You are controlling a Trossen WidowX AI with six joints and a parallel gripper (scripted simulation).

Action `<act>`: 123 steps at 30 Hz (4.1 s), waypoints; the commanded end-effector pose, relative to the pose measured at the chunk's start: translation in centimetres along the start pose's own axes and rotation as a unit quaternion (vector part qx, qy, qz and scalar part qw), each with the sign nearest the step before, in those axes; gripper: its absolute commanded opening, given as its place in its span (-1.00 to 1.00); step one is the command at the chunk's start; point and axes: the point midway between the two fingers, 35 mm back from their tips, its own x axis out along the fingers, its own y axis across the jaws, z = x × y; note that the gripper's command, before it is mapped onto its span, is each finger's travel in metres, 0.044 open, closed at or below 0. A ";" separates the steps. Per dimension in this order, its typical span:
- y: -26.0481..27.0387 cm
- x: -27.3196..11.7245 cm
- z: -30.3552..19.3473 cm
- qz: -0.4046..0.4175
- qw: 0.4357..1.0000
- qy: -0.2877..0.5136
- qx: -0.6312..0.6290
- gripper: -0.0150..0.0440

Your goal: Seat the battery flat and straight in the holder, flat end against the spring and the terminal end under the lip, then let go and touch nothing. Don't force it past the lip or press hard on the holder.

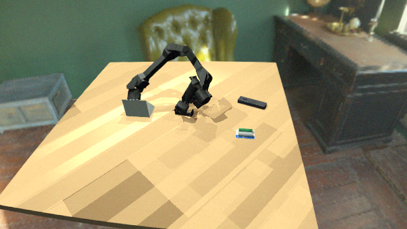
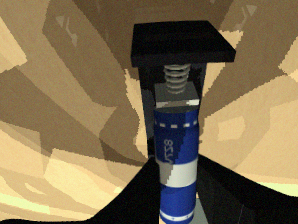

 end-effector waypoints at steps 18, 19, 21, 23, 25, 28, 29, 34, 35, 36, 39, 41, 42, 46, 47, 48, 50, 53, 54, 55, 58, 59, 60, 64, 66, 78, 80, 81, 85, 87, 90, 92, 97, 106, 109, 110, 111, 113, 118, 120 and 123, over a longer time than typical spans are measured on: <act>0.0 -0.5 1.3 -0.002 1.000 0.003 -0.004 -0.26; 0.0 -0.6 1.4 -0.002 1.000 0.003 -0.004 -0.26; 0.0 -0.6 1.5 -0.002 1.000 0.003 -0.004 -0.26; 0.0 -0.7 1.6 -0.002 1.000 0.004 -0.003 -0.26; 0.0 -0.7 1.7 -0.002 1.000 0.004 -0.003 -0.26; 0.0 -0.8 1.8 -0.002 1.000 0.005 -0.003 -0.26; 0.0 -0.8 1.9 -0.003 1.000 0.004 -0.003 -0.26; 0.0 -1.0 2.2 -0.003 1.000 0.003 -0.003 -0.26; 0.0 -1.0 2.2 -0.003 1.000 0.003 -0.003 -0.26; 0.0 -1.0 2.2 -0.003 1.000 0.003 -0.003 -0.26; 0.0 -1.0 2.2 -0.004 1.000 -0.001 -0.003 -0.26; 0.0 -1.0 2.2 -0.005 1.000 -0.006 -0.002 -0.26; 0.0 -0.9 2.2 -0.005 1.000 -0.008 -0.002 -0.26; -0.1 -0.8 2.2 -0.007 1.000 -0.018 -0.001 -0.26; -0.1 -0.8 2.2 -0.007 1.000 -0.020 -0.001 -0.26; -0.1 -0.8 2.2 -0.007 1.000 -0.023 -0.001 -0.26; -0.1 -0.8 2.2 -0.008 1.000 -0.028 0.000 -0.26; -0.1 -0.7 2.2 -0.009 0.999 -0.035 0.000 -0.26; -0.1 -0.7 2.2 -0.009 0.999 -0.037 0.000 -0.26; -0.1 -0.7 2.2 -0.010 0.999 -0.040 0.000 -0.26; -0.1 -0.6 2.2 -0.011 0.999 -0.047 0.001 -0.26; -0.2 -0.6 2.2 -0.011 0.999 -0.049 0.001 -0.26; -0.2 -0.6 2.2 -0.011 0.999 -0.052 0.001 -0.26; -0.2 -0.5 2.2 -0.013 0.998 -0.061 0.002 -0.26; -0.2 -0.4 2.2 -0.013 0.998 -0.066 0.002 -0.26; -0.2 -0.2 2.1 -0.017 0.995 -0.094 0.004 -0.26; -0.2 -0.2 2.1 -0.017 0.995 -0.099 0.004 -0.26; -0.2 -0.1 2.1 -0.017 0.995 -0.101 0.004 -0.26; -0.2 -0.1 2.0 -0.018 0.994 -0.110 0.005 -0.26; -0.2 0.0 2.0 -0.018 0.993 -0.115 0.005 -0.26; -0.2 0.0 2.0 -0.019 0.992 -0.122 0.005 -0.26; -0.2 0.1 2.0 -0.019 0.992 -0.126 0.005 -0.26; -0.2 0.2 1.9 -0.020 0.990 -0.137 0.005 -0.26; -0.2 0.4 1.8 -0.021 0.987 -0.157 0.006 -0.26; -0.1 0.4 1.7 -0.021 0.986 -0.163 0.006 -0.26; -0.1 0.4 1.7 -0.022 0.986 -0.165 0.006 -0.26; -0.1 0.5 1.7 -0.022 0.986 -0.168 0.005 -0.26; -0.1 0.5 1.7 -0.022 0.985 -0.172 0.006 -0.26; -0.1 0.6 1.6 -0.023 0.983 -0.182 0.005 -0.26; 0.0 0.7 1.5 -0.023 0.982 -0.186 0.005 -0.26; 0.0 0.7 1.5 -0.024 0.981 -0.192 0.005 -0.26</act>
